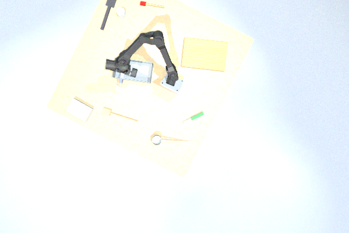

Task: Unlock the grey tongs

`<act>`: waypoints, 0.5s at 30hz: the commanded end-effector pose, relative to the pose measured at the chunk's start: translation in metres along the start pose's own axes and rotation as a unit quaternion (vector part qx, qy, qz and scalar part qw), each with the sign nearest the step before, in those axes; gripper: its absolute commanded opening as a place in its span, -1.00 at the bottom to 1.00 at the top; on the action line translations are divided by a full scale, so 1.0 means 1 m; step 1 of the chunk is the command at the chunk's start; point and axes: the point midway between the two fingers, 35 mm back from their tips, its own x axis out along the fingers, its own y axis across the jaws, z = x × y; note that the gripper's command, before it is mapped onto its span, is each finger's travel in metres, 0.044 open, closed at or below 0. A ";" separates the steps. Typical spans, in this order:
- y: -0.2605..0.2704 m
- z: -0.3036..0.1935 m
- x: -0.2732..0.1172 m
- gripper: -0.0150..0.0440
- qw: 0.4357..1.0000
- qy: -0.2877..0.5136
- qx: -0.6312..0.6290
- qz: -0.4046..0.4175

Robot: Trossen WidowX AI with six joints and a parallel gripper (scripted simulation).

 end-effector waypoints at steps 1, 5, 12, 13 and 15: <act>0.000 -0.001 0.000 -1.00 1.000 0.002 0.002 -0.026; -0.002 -0.001 0.000 -1.00 0.998 0.002 0.003 -0.055; -0.006 0.001 -0.003 -1.00 0.994 -0.002 0.005 -0.107; -0.007 0.001 -0.003 -1.00 0.993 -0.003 0.005 -0.114; -0.008 0.002 -0.005 -1.00 0.992 -0.005 0.006 -0.129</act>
